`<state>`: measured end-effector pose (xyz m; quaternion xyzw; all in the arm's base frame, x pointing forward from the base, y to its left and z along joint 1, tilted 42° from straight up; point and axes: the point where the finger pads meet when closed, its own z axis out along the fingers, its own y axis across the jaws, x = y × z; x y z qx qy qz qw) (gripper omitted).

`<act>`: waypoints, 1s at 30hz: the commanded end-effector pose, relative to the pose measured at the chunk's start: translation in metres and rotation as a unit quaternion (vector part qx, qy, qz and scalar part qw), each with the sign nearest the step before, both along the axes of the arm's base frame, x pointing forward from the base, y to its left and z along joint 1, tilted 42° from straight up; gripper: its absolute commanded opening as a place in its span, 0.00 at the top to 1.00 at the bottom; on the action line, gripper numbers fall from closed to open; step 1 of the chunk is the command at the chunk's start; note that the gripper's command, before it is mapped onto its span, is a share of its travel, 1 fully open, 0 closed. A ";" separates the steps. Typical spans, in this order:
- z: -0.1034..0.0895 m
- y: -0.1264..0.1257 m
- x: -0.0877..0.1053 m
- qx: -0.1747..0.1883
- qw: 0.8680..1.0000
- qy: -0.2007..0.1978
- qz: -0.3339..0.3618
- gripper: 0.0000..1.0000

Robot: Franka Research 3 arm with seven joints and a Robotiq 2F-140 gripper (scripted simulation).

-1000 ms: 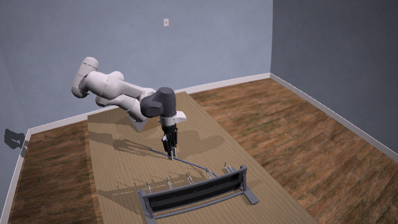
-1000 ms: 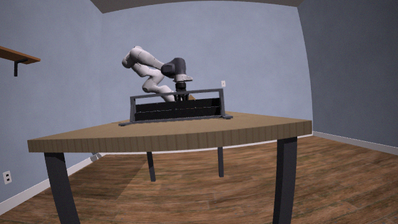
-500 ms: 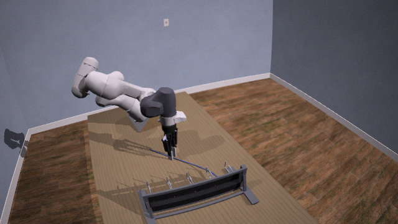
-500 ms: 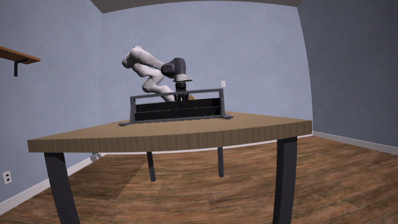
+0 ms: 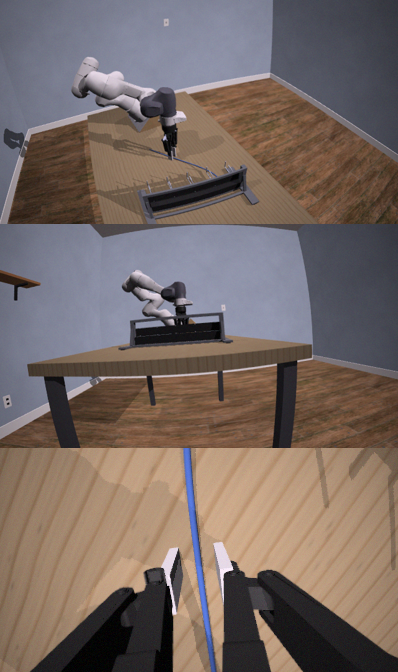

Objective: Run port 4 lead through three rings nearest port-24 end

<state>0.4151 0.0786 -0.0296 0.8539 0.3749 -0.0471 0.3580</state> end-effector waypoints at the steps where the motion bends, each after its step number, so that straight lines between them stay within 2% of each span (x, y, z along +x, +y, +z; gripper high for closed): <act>1: -0.001 0.000 0.001 0.001 1.000 -0.001 -0.001 0.80; 3: -0.001 0.000 0.001 0.001 1.000 -0.001 -0.001 0.80; 4: -0.001 0.000 0.001 0.001 1.000 -0.001 -0.001 1.00; 30: -0.001 0.000 0.001 0.001 1.000 -0.001 -0.001 1.00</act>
